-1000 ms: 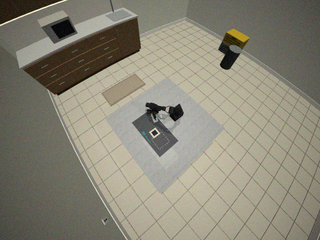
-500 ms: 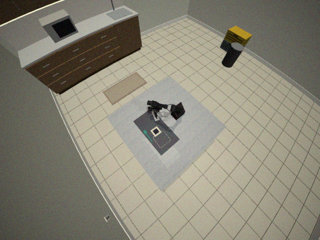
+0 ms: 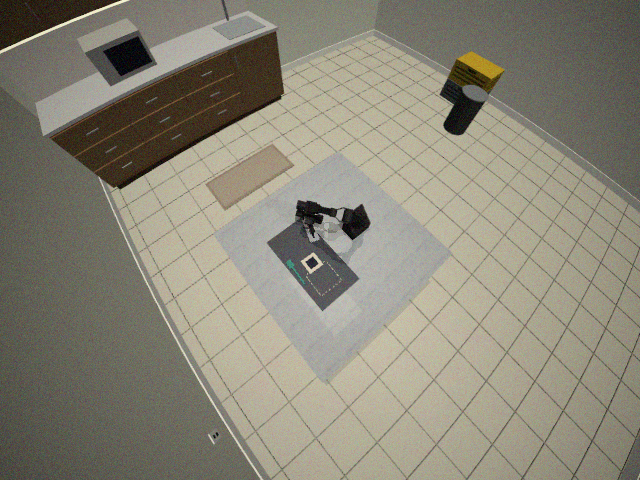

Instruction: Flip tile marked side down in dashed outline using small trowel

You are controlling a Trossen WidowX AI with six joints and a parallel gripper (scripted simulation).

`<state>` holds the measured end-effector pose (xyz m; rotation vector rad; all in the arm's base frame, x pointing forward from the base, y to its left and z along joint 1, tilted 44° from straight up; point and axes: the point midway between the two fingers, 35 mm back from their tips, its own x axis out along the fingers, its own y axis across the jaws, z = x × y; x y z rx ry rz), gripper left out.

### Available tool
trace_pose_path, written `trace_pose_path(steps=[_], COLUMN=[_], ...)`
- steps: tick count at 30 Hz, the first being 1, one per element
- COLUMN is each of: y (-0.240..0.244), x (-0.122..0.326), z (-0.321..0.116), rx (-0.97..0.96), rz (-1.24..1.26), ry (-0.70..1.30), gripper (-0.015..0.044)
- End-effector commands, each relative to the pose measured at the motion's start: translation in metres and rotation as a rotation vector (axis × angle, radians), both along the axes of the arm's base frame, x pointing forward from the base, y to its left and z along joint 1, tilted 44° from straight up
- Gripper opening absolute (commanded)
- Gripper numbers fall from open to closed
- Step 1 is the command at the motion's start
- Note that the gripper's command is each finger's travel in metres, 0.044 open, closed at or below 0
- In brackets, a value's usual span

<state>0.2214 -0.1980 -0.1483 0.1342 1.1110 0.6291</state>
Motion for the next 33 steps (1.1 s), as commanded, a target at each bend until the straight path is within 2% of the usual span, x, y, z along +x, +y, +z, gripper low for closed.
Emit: trace_pose_path(steps=[1,33], y=[-0.001,-0.004], x=[-0.003,-0.020], z=[-0.003,-0.025], rx=[0.019,0.200], rz=[-0.109,-0.821], ry=[0.041,0.276], gripper=[0.0300,0.0300])
